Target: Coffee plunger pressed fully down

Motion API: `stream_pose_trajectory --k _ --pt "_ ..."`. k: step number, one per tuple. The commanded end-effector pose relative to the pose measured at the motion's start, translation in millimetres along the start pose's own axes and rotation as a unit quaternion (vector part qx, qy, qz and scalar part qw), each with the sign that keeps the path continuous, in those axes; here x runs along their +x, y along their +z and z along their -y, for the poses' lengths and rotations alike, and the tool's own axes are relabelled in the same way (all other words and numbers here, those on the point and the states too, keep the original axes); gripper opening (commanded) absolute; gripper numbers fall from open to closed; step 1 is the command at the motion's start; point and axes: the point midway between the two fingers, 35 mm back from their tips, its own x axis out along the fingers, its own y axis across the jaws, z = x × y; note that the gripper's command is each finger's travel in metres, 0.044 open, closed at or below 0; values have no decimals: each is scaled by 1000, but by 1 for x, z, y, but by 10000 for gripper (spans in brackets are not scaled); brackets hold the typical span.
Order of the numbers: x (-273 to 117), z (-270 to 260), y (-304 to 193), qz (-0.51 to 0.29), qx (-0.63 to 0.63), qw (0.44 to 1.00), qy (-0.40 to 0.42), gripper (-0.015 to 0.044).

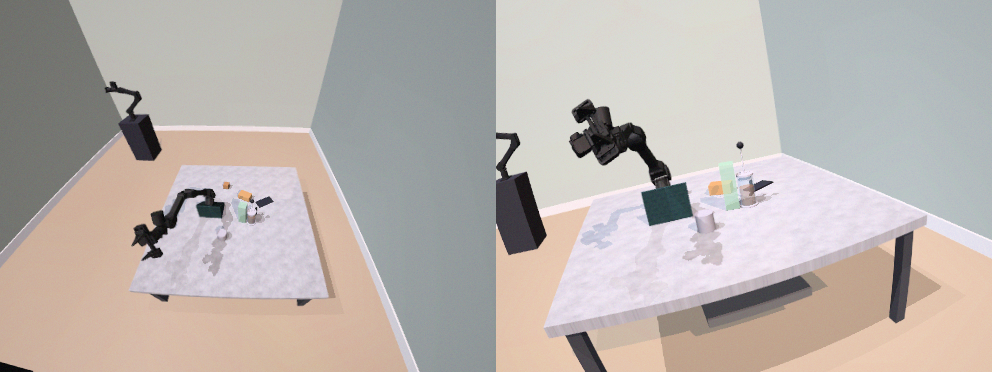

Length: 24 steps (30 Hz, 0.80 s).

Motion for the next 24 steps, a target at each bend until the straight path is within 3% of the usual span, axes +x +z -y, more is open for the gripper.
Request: stream_pose_trajectory --k 1,12,24 --pt "0 0 -3 -3 -4 1000 -2 426" --pt "-36 -4 -140 -138 -186 969 -87 440" --pt "-165 7 -302 -366 -409 825 -129 440"
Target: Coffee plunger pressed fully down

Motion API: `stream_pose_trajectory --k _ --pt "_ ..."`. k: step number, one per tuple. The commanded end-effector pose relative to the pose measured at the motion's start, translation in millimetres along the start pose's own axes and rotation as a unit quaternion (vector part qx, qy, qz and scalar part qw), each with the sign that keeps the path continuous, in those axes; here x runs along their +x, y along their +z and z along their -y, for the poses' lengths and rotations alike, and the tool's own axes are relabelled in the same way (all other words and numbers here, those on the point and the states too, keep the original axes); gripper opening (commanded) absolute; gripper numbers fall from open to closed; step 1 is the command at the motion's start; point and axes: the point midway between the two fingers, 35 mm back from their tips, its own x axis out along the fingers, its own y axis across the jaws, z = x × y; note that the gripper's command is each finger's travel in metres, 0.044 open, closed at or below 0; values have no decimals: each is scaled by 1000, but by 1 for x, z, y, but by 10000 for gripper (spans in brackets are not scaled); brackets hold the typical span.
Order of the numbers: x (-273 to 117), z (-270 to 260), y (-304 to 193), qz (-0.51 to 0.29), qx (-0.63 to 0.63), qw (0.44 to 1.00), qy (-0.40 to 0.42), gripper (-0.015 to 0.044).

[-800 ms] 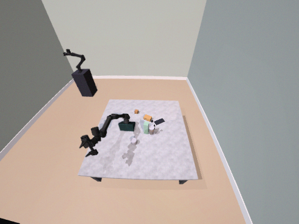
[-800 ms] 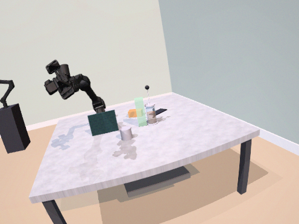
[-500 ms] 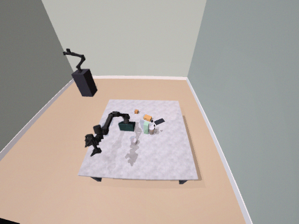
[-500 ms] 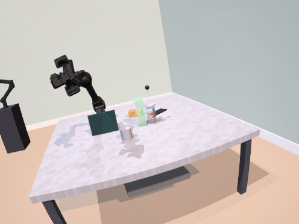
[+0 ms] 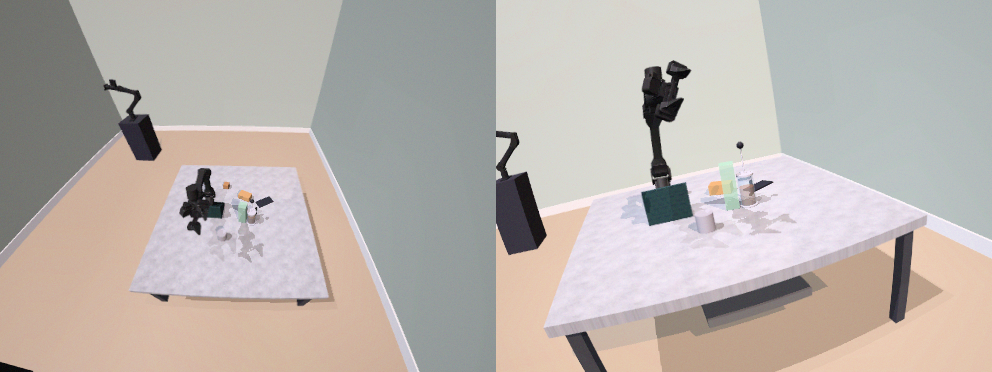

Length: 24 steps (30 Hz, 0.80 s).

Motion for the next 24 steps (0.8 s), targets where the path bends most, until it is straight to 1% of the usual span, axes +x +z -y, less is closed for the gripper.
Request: stream_pose_trajectory --k 1,6,12,17,24 --pt "-22 -27 -67 -86 -96 992 -2 440" --pt "-55 -50 -138 -171 -198 965 16 440" --pt "-110 -67 -224 -278 -311 907 59 440" --pt "-165 -71 -290 -357 -391 841 114 440" --pt "-255 -58 -364 -447 -478 727 208 440"
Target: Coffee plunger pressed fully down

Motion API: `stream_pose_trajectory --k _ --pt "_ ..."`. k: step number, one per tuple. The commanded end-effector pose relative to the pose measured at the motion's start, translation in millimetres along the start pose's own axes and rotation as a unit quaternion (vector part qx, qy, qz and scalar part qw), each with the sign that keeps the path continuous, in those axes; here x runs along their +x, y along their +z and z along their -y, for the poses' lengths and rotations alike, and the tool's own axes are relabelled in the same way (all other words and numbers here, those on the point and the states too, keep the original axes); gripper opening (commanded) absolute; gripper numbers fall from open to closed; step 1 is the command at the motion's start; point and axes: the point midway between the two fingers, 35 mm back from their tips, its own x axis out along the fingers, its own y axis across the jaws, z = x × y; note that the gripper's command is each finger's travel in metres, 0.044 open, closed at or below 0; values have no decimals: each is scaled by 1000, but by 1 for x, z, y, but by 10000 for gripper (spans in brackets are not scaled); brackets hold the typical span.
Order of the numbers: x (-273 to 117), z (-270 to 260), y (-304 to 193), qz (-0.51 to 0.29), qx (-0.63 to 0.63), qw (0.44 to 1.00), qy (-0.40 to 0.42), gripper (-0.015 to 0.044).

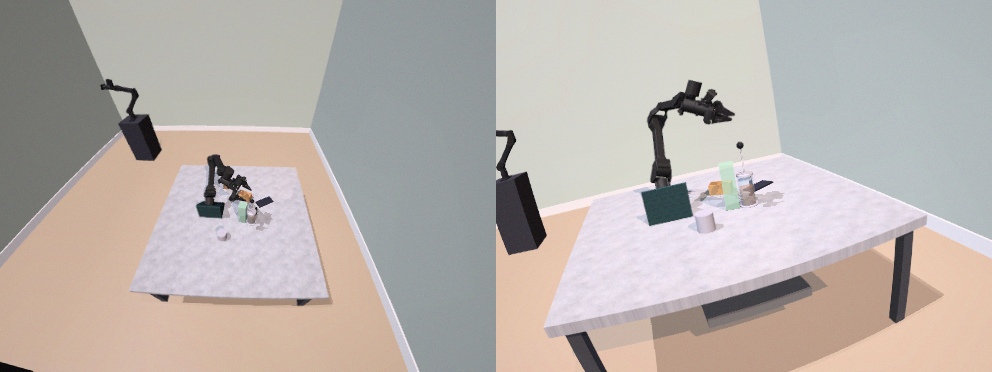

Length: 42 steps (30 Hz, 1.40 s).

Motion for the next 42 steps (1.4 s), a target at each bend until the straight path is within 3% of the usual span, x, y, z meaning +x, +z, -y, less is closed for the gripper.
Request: stream_pose_trajectory --k 1,13,42 --pt "-2 -48 -49 -50 -81 994 61 440" --pt "21 -45 -109 -56 -91 992 66 440" --pt "58 -49 -114 -55 -91 992 65 440"
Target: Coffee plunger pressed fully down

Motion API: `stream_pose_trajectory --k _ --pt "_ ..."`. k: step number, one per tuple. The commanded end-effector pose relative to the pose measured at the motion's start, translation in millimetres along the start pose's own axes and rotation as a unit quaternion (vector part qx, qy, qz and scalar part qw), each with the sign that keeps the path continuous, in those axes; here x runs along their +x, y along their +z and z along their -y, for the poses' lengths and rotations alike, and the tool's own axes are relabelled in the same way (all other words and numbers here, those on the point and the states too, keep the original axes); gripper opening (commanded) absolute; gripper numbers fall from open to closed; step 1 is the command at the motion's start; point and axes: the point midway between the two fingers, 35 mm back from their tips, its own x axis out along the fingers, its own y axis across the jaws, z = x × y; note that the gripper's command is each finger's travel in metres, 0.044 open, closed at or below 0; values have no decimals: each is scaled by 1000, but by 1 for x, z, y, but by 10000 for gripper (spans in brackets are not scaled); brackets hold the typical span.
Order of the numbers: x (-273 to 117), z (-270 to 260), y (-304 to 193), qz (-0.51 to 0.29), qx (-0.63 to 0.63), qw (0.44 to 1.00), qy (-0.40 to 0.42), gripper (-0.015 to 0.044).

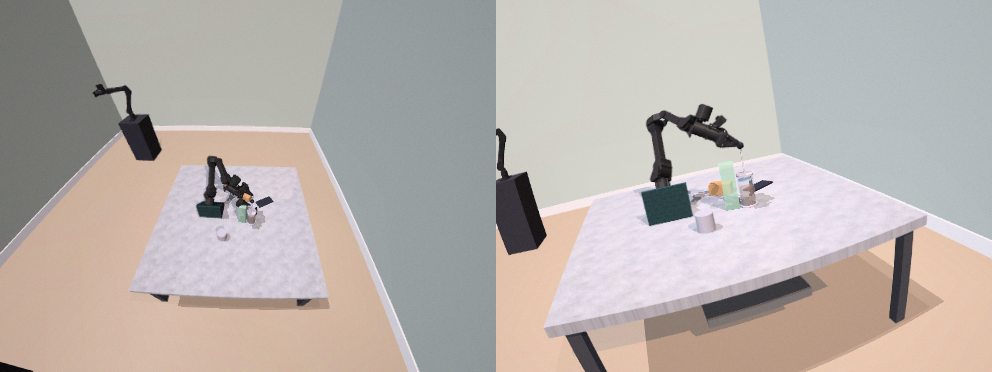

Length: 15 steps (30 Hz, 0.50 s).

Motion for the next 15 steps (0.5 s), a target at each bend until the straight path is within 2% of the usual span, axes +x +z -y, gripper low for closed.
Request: stream_pose_trajectory --k 1,3,15 --pt "8 1 -1 0 3 1000 -1 440" --pt "9 1 -1 0 3 1000 -1 440" --pt "9 1 -1 0 3 1000 -1 126"
